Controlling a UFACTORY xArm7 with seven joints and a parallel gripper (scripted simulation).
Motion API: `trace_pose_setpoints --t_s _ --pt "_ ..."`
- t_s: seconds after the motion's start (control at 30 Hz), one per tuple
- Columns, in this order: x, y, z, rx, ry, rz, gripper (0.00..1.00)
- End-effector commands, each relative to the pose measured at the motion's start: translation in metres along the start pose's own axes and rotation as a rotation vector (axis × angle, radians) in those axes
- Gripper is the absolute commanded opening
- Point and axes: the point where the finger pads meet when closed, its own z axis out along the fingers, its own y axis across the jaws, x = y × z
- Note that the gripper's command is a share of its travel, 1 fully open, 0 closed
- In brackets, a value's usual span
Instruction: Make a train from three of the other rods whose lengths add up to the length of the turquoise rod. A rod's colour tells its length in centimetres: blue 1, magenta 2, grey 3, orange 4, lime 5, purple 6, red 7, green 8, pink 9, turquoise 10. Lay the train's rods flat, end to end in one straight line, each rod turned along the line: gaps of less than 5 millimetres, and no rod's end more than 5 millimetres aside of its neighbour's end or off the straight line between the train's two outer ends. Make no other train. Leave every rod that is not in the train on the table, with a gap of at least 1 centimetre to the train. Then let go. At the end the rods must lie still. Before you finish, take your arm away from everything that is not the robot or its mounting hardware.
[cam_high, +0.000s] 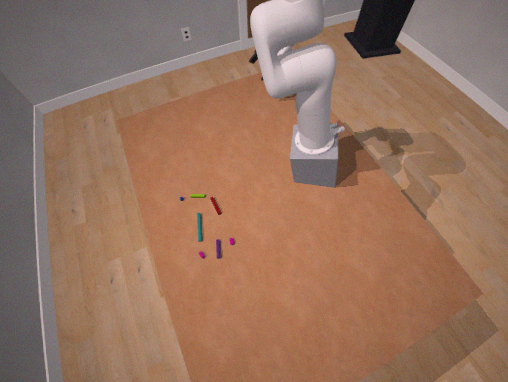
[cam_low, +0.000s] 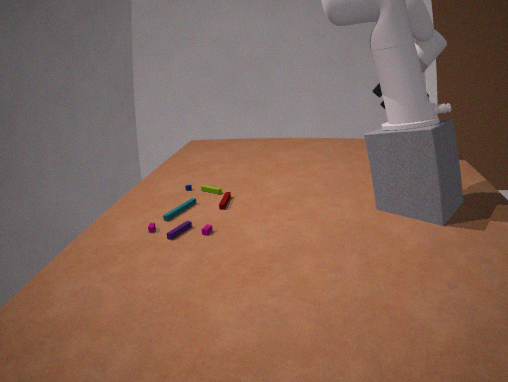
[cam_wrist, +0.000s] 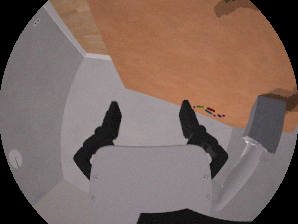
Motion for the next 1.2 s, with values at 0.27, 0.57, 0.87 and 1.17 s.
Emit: trace_pose_setpoints --t_s 0.27,0.57,0.87,1.17 --pt "0.0 -0.001 -0.001 0.002 0.002 -0.002 1.0" --pt "0.0 -0.001 -0.001 0.002 0.002 -0.002 1.0" --pt "-0.015 0.024 0.024 -0.164 -0.017 -0.1 1.0" --pt "-0.031 0.054 0.047 -0.362 -0.036 -0.239 1.0"
